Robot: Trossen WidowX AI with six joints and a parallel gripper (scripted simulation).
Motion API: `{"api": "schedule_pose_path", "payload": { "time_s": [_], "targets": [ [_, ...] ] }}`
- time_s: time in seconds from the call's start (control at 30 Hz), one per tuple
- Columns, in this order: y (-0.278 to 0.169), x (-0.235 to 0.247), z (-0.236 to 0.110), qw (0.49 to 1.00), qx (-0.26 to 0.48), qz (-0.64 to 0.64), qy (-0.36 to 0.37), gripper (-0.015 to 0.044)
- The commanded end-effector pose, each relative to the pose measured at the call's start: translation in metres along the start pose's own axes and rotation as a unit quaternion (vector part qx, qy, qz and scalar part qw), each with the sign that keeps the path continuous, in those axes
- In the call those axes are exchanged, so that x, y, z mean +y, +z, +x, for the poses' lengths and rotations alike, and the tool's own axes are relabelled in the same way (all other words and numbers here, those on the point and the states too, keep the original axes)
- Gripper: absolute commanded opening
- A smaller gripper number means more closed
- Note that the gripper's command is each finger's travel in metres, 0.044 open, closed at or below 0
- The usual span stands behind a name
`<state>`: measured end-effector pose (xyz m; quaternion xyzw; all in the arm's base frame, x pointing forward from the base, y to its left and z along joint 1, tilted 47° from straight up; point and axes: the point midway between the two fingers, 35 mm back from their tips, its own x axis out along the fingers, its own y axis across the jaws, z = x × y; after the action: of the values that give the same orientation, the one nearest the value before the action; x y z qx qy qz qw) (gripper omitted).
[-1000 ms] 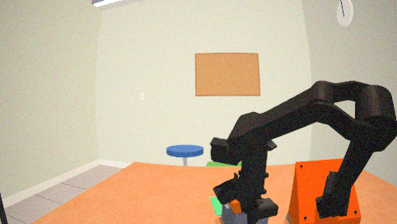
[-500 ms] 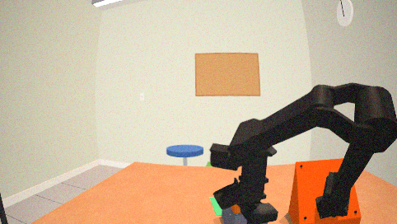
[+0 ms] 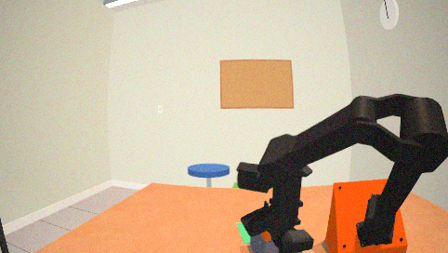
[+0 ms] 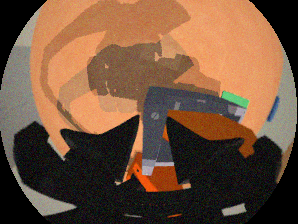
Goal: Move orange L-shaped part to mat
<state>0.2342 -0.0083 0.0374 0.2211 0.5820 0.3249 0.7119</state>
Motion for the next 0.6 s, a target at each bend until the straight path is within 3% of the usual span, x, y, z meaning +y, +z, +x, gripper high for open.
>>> {"api": "schedule_pose_path", "payload": {
  "time_s": [0.0, 0.37, 0.57],
  "targets": [
    [0.000, 0.000, 0.000, 1.000, 0.001, 0.000, 0.000, 0.0180],
    [-0.002, 0.011, -0.014, 1.000, 0.003, 0.004, -0.001, 0.0180],
    [0.002, 0.002, -0.063, 1.000, 0.004, 0.005, -0.005, 0.0180]
  ]
}}
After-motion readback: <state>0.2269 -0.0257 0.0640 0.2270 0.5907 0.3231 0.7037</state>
